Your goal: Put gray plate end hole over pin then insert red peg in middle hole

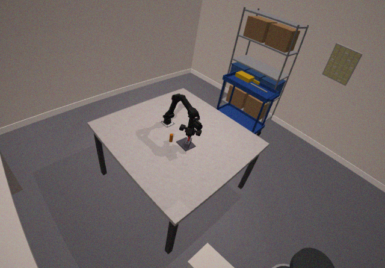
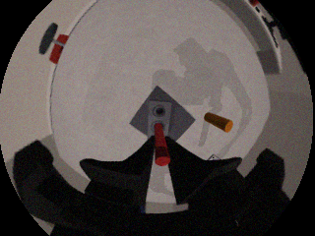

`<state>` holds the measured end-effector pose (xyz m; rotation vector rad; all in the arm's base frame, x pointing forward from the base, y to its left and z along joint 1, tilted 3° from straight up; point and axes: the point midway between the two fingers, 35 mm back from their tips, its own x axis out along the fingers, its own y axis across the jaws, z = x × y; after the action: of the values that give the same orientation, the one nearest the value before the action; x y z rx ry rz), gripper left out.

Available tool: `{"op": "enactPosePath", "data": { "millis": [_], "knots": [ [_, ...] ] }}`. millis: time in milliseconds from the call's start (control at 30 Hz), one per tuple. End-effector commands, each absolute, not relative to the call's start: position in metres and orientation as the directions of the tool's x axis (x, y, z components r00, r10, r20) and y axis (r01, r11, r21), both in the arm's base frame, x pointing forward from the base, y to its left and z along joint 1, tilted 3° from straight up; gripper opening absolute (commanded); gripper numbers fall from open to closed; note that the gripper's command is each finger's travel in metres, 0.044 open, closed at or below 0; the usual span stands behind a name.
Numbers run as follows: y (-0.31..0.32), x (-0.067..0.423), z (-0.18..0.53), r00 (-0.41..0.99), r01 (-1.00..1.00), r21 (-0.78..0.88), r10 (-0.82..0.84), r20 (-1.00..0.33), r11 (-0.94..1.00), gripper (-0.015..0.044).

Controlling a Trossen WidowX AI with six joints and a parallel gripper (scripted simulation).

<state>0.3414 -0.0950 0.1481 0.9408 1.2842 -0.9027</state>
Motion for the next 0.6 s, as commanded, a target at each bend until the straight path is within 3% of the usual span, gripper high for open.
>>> {"op": "enactPosePath", "data": {
  "millis": [0, 567],
  "knots": [
    [-0.0948, 0.3415, 0.1475, 0.077, 0.93, 0.063, -0.022, -0.997, 0.363, 0.0],
    [-0.0946, 0.3411, 0.1467, 0.077, 0.93, 0.063, -0.024, -0.997, 0.362, 0.0]
  ]
}}
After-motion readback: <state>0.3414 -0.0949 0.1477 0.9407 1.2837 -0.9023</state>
